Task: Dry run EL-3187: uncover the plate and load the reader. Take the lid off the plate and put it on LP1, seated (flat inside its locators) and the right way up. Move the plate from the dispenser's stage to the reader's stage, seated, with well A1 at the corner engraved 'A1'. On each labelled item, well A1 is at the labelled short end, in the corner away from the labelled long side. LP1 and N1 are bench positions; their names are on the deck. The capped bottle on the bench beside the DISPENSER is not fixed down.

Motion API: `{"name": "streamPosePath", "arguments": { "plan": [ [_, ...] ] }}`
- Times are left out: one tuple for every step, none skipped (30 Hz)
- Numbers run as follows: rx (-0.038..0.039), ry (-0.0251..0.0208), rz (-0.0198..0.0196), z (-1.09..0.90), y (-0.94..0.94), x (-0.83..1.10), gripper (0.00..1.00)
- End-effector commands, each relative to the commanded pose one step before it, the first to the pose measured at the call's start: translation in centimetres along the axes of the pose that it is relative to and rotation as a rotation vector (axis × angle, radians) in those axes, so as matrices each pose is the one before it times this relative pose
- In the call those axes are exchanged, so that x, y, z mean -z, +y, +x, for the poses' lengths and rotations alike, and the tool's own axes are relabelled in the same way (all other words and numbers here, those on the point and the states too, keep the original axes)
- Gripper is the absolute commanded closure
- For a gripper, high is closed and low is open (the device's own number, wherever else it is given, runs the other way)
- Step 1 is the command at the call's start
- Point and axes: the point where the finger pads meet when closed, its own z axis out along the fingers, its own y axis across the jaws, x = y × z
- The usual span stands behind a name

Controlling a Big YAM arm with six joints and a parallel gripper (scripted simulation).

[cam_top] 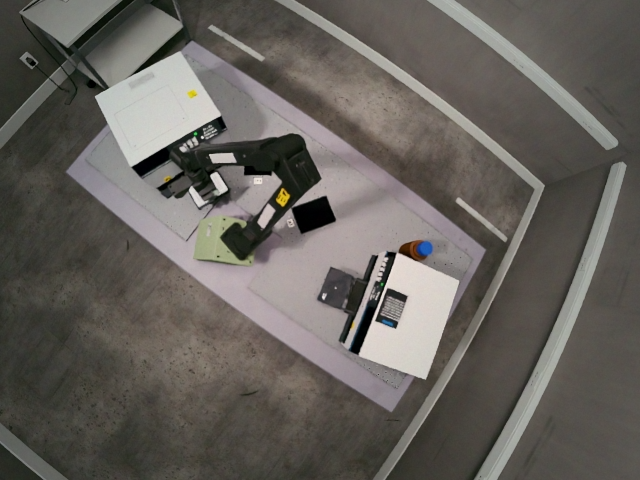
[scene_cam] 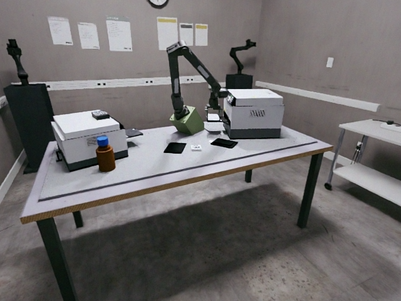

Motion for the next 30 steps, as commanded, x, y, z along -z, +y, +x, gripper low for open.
{"name": "streamPosePath", "arguments": {
  "plan": [
    [-0.01816,-0.00650,0.04125,-0.250,-1.652,1.612,0.14],
    [-0.00145,-0.00007,0.00149,0.020,-0.029,0.019,0.14],
    [-0.00334,-0.00146,0.00434,-0.003,-0.108,0.030,0.14],
    [-0.00513,0.00117,0.00352,0.146,-0.119,-0.030,0.14],
    [-0.00464,0.00130,0.00339,0.131,-0.111,-0.007,0.14],
    [0.00000,0.00000,0.00000,0.000,0.000,0.000,0.14],
    [0.00000,0.00000,0.00000,0.000,0.000,0.000,0.14],
    [0.00162,-0.00239,-0.00239,0.057,0.004,-0.031,0.14],
    [0.00146,-0.00022,-0.00318,0.011,0.083,0.150,0.14],
    [-0.00011,-0.00109,0.00032,-0.012,-0.030,0.125,0.14],
    [0.00308,0.00020,0.00244,-0.094,-0.041,0.149,0.14],
    [0.00043,-0.00082,0.00090,-0.036,-0.034,0.071,0.14],
    [-0.00064,-0.00074,0.00129,-0.034,-0.047,0.110,0.14],
    [-0.00029,-0.00028,0.00104,-0.027,-0.029,0.116,0.14],
    [-0.00029,0.00061,0.00129,-0.015,-0.035,0.107,0.14],
    [0.00024,0.00068,0.00048,-0.015,0.016,0.098,0.14],
    [0.00015,0.00016,0.00012,-0.014,0.022,0.078,0.14],
    [0.00053,0.00072,-0.00114,-0.019,0.046,0.045,0.14],
    [0.00438,0.00264,-0.00708,-0.035,0.270,-0.221,0.14],
    [0.00211,0.00105,-0.00352,-0.057,0.197,-0.248,0.14],
    [0.00527,0.00075,-0.00434,-0.027,0.179,-0.236,0.14],
    [0.00205,-0.00069,-0.00563,0.048,0.171,-0.261,0.14],
    [0.00000,0.00000,0.00000,0.000,0.000,0.000,0.14],
    [0.00000,0.00000,0.00000,0.000,0.000,0.000,0.14],
    [0.00202,-0.00042,-0.00548,0.047,0.171,-0.258,0.14],
    [0.00233,-0.00049,-0.00535,0.035,0.172,-0.253,0.14],
    [0.00234,-0.00053,-0.00535,0.034,0.174,-0.252,0.14],
    [0.00242,-0.00052,-0.00552,0.034,0.179,-0.251,0.14],
    [0.00524,0.00088,-0.00512,0.023,0.225,-0.137,0.14],
    [0.00383,0.00015,-0.00230,0.022,0.061,-0.043,0.14]
  ]
}}
